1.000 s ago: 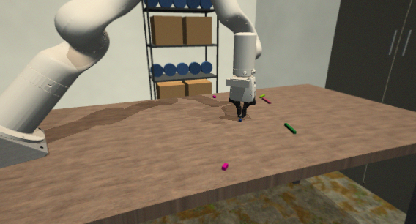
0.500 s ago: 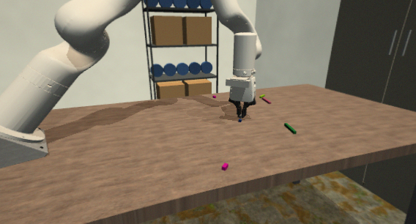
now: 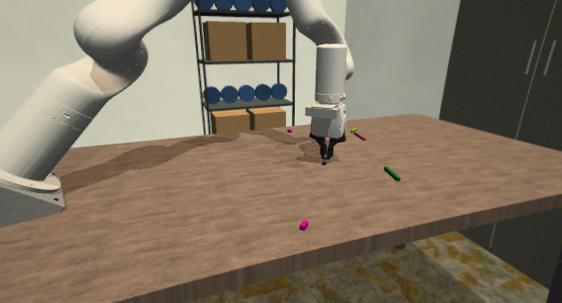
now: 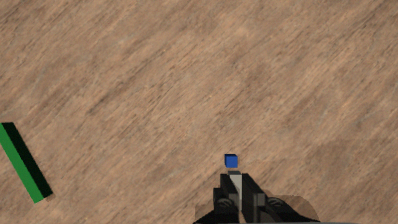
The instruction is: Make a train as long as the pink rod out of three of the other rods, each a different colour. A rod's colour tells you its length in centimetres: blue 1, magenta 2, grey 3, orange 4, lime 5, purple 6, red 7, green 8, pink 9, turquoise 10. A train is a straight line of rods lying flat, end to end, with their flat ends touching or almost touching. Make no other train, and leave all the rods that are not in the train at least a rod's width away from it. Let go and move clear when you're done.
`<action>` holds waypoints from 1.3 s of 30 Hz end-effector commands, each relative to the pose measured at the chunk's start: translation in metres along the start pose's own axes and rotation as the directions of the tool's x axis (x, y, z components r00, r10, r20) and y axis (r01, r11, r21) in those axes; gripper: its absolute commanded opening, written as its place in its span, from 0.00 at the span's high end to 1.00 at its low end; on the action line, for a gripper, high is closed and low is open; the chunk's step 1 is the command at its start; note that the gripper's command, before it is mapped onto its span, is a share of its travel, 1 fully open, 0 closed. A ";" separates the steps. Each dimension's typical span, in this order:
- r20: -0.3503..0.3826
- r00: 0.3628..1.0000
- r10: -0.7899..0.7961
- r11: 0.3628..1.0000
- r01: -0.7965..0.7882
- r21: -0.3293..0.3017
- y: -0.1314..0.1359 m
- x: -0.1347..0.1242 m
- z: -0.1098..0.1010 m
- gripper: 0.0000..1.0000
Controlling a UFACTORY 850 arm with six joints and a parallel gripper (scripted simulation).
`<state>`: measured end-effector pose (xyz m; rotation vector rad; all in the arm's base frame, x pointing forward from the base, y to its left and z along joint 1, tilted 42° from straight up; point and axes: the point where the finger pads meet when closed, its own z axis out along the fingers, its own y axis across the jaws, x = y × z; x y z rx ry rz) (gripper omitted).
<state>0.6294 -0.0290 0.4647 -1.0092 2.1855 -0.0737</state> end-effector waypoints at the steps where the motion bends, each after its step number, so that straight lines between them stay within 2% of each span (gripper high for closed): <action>1: 0.001 1.000 0.000 1.000 0.000 0.002 -0.001 -0.001 -0.001 0.96; 39: 0.001 1.000 0.000 1.000 0.000 0.002 -0.001 -0.001 0.005 0.96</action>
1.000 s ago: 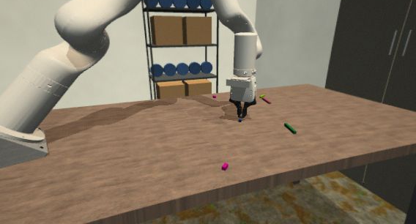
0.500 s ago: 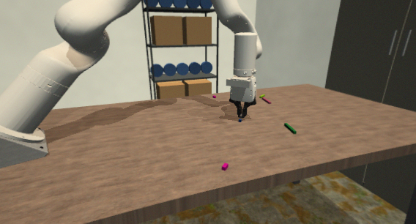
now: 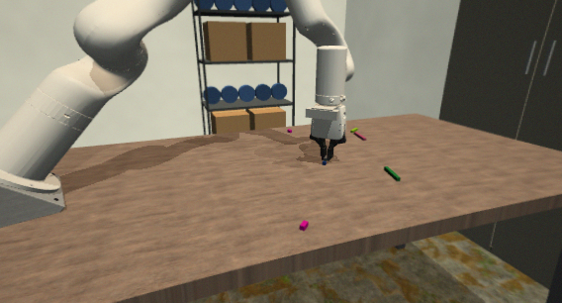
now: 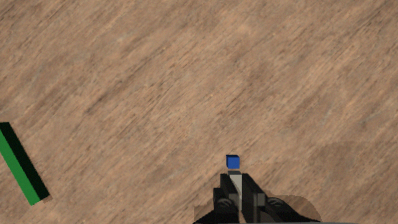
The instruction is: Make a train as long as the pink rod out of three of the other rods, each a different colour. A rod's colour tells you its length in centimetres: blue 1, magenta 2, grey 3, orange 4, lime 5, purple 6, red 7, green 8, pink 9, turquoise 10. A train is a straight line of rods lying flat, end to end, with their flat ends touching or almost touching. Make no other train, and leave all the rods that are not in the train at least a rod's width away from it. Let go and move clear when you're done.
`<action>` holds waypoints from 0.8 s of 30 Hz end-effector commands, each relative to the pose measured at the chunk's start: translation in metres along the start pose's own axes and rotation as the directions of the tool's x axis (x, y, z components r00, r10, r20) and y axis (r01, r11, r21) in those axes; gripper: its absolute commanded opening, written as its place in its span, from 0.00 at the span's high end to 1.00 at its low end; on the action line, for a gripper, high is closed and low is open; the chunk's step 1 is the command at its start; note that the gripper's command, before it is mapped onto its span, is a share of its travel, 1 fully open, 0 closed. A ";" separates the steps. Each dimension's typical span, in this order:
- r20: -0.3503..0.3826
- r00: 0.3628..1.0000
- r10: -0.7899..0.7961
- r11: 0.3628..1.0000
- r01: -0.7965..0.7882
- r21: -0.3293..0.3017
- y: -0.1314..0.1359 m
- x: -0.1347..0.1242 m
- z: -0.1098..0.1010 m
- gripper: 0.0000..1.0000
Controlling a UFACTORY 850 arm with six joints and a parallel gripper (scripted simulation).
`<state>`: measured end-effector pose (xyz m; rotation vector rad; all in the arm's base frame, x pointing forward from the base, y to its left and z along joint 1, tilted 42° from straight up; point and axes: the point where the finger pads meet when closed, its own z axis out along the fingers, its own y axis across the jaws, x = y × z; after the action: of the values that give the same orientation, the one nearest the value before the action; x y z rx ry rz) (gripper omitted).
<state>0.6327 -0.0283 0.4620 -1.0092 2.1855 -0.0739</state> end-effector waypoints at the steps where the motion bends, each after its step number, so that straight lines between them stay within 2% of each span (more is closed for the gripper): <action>1: 0.001 1.000 0.000 1.000 0.000 0.001 -0.001 -0.001 0.002 0.96; 24: 0.001 1.000 0.000 1.000 0.000 0.001 -0.001 -0.001 0.007 0.96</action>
<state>0.6377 -0.0264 0.4560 -1.0092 2.1856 -0.0737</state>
